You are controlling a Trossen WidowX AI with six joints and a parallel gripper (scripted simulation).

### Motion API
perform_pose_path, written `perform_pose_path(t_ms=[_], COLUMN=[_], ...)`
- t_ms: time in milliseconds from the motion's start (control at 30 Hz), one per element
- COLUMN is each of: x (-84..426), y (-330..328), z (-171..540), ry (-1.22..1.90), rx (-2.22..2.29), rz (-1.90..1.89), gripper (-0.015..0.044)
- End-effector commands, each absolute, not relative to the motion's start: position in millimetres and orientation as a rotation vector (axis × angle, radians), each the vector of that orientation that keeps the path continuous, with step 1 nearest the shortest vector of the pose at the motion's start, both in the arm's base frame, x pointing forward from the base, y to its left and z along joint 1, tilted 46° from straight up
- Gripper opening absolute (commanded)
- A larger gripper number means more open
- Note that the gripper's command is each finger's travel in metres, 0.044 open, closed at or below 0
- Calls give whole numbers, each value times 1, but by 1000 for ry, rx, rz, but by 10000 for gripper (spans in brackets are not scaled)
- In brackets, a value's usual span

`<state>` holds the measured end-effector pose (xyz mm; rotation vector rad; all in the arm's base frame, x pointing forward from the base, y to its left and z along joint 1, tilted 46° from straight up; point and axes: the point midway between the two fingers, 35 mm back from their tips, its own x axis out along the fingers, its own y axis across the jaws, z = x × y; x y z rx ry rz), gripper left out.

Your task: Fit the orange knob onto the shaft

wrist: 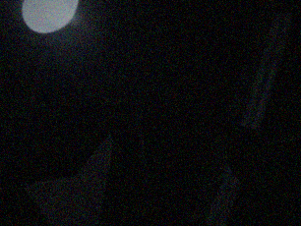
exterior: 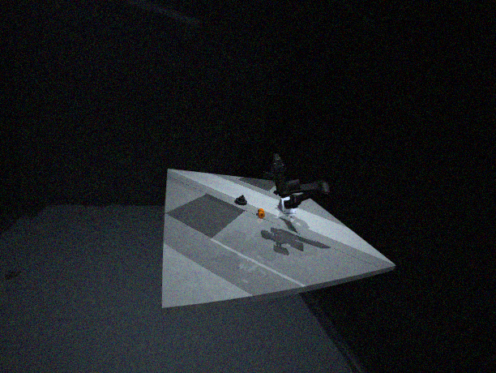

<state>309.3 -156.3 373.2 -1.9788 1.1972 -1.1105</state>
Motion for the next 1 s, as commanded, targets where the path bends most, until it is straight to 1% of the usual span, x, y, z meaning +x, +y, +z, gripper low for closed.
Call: perform_pose_path(t_ms=[0, 33, 233, 433, 533, 667, 967], x=[311, 316, 376, 420, 430, 431, 403], y=[-156, -156, -160, -160, -158, -153, -130], z=[373, 372, 341, 278, 238, 196, 115], ry=[1184, 1146, 783, 585, 570, 609, 822], rx=[-1979, -1980, -1898, -1584, -1341, -1043, -295], rz=[-1110, -1105, -919, -591, -431, -294, -145], gripper=[426, 440, 440, 440, 440, 440, 440])
